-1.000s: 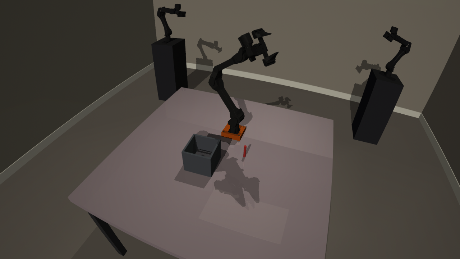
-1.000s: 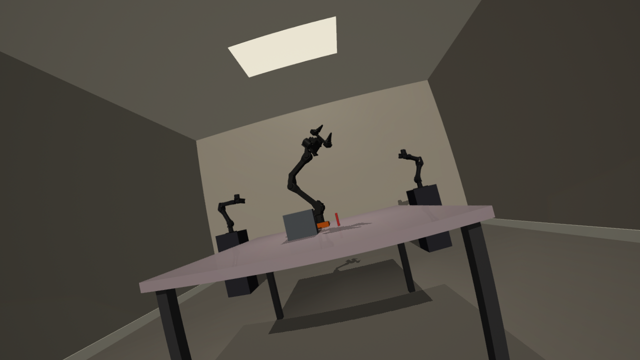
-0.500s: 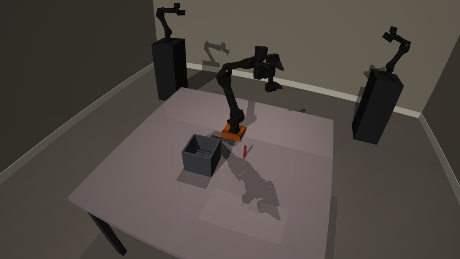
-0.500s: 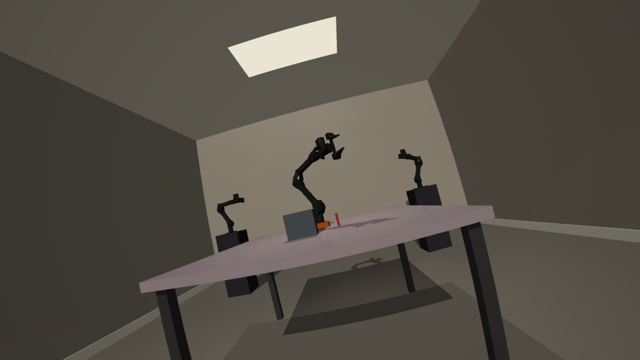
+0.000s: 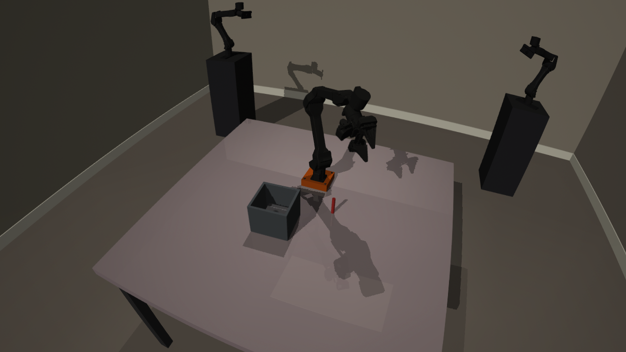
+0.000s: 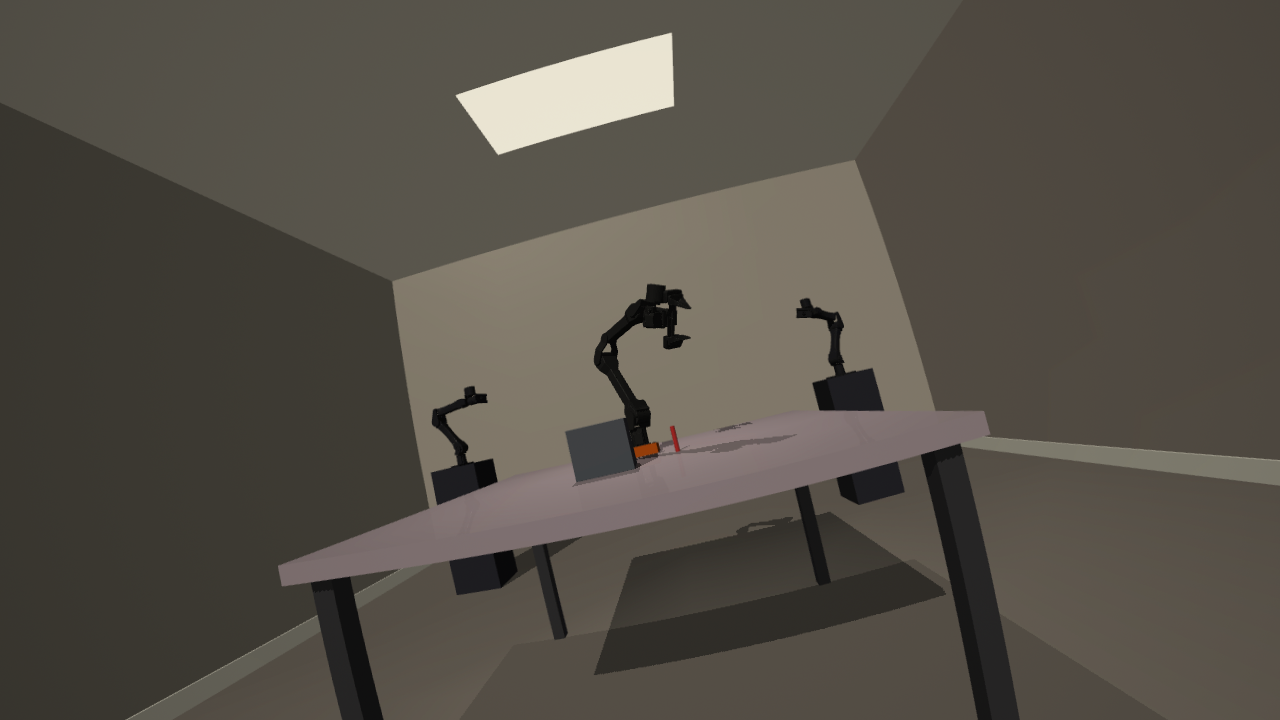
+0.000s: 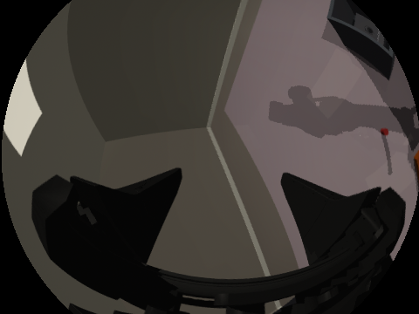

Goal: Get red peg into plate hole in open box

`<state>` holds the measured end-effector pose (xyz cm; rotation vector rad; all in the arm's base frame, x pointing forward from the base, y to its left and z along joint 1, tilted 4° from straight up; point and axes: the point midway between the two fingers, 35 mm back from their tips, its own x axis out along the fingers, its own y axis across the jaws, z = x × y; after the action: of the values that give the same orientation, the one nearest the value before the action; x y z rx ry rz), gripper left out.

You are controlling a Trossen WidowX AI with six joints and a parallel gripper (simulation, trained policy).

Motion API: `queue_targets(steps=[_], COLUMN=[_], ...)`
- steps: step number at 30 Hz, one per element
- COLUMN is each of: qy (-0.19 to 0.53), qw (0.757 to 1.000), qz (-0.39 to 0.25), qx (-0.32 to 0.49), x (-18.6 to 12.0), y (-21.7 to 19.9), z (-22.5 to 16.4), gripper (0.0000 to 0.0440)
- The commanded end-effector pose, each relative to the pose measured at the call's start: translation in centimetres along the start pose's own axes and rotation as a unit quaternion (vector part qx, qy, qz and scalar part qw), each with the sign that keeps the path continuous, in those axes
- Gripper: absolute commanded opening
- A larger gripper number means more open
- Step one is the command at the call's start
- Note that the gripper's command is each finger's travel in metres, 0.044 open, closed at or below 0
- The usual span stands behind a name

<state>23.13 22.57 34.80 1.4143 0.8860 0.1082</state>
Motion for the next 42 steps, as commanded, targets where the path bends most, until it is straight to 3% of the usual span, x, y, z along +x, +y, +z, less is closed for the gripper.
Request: queue_targets(steps=[1, 20, 42], qy=[-0.013, -0.042, -0.057], qw=[0.998, 0.945, 0.853], qz=[-0.057, -0.310, -0.502], qx=[0.013, 0.097, 0.131], x=[1.2, 2.8, 0.9], y=[-2.5, -14.4, -24.2], z=[1.3, 5.6, 6.0], gripper=[0.0440, 0.0440, 0.0439])
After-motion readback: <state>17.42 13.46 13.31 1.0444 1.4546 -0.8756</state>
